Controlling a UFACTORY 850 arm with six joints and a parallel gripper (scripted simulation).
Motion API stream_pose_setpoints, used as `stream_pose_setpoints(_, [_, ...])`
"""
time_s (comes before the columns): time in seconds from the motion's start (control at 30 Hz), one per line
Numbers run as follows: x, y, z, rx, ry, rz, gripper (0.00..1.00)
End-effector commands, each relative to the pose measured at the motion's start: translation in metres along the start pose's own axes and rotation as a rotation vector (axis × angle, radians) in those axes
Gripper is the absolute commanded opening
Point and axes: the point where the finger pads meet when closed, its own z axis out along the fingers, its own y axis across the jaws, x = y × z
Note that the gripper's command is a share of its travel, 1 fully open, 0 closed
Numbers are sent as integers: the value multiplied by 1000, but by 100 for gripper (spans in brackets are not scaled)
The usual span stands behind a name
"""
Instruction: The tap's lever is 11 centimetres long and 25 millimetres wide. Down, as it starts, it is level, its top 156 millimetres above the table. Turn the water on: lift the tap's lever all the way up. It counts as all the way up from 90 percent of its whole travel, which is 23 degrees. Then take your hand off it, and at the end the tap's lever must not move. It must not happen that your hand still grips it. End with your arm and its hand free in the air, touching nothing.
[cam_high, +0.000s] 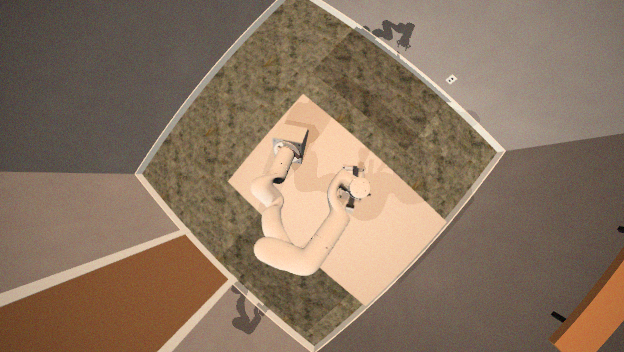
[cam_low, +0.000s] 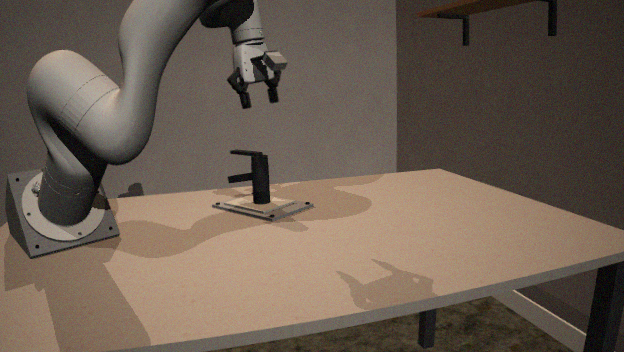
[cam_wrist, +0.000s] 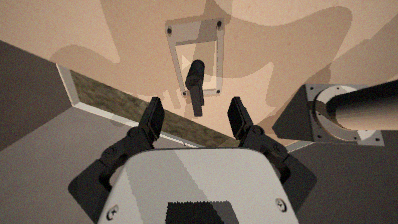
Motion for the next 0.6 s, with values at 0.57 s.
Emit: stream_pose_setpoints(0.57, [-133, -2, 45, -96, -117, -139, 100])
